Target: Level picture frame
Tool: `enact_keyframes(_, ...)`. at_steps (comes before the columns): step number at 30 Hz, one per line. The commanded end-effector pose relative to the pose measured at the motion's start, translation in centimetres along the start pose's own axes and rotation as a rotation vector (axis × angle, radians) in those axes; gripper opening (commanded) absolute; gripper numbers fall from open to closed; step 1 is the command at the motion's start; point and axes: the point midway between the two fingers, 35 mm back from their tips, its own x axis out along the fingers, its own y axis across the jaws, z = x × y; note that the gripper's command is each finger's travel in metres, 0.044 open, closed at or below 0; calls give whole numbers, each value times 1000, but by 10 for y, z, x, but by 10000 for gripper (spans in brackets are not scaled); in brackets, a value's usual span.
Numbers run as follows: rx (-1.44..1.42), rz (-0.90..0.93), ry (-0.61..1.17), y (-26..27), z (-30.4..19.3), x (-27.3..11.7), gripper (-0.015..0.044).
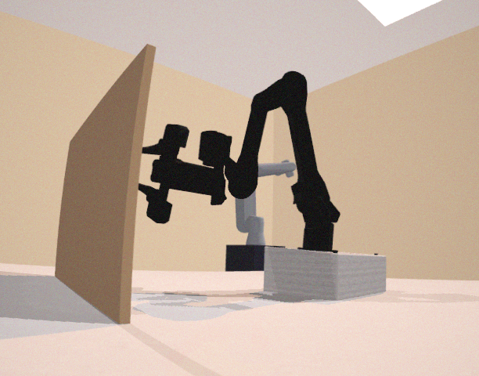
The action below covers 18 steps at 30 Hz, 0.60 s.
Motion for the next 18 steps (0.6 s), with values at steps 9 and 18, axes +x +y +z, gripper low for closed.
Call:
enact_keyframes(9, 5, -2, -5, 0, 1, 9, 260)
enact_keyframes(18, 5, -1, -6, 0, 2, 24, 260)
